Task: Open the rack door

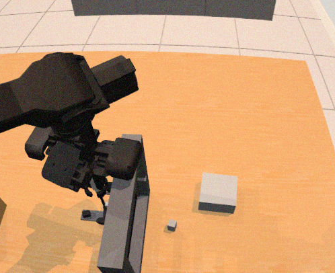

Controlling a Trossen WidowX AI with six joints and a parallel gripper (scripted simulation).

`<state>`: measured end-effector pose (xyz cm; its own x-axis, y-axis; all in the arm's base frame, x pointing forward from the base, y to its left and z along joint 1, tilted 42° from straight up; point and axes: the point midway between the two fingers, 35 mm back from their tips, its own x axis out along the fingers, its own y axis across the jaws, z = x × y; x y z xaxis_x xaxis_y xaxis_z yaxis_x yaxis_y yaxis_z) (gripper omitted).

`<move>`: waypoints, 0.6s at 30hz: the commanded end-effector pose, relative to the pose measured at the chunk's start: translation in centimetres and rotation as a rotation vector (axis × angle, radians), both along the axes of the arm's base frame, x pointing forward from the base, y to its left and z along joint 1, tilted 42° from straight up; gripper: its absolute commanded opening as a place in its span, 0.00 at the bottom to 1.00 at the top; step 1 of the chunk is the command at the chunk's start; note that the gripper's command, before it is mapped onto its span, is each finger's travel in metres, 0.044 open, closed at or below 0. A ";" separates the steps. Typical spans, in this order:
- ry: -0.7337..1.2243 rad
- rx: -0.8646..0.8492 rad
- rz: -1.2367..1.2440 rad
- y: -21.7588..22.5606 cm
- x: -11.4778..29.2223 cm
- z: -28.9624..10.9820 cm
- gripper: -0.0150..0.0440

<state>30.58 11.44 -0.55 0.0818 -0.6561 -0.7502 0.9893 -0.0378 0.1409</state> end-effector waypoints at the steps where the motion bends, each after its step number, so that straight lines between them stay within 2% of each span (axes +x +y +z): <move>1: -0.007 -0.002 -0.001 0.0 0.1 0.0 0.52; 18: -0.007 -0.002 -0.001 0.0 0.1 0.0 0.33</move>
<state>30.63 11.44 -0.54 0.0848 -0.6568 -0.7493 0.9886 -0.0385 0.1456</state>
